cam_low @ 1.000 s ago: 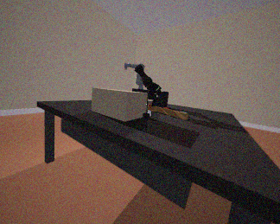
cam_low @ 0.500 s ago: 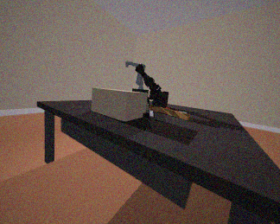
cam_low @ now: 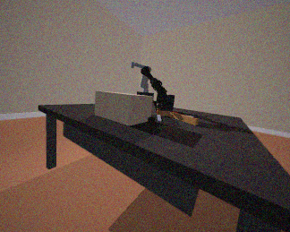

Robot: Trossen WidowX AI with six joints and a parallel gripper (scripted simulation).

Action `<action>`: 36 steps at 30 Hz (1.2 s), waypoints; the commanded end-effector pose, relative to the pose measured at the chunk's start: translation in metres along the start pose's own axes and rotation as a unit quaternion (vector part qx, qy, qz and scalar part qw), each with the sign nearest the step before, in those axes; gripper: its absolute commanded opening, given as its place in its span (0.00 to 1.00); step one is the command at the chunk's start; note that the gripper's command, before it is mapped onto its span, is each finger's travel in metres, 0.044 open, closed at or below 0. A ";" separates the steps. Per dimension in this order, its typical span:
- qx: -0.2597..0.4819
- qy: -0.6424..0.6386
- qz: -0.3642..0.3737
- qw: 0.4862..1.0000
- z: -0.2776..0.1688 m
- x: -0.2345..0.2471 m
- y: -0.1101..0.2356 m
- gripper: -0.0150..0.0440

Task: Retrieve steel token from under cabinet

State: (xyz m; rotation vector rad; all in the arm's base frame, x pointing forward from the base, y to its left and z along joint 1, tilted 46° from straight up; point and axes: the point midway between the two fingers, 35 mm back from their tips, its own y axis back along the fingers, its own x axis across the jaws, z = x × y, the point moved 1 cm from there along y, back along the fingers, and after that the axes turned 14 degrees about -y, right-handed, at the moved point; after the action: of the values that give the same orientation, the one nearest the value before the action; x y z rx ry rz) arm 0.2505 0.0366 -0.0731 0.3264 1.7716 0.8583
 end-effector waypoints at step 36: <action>-0.002 0.003 0.004 1.000 0.007 0.046 0.001 0.25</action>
State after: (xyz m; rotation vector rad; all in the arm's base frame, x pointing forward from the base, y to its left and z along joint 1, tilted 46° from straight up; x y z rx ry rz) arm 0.2402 0.0624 -0.1011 0.3266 1.7715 0.8606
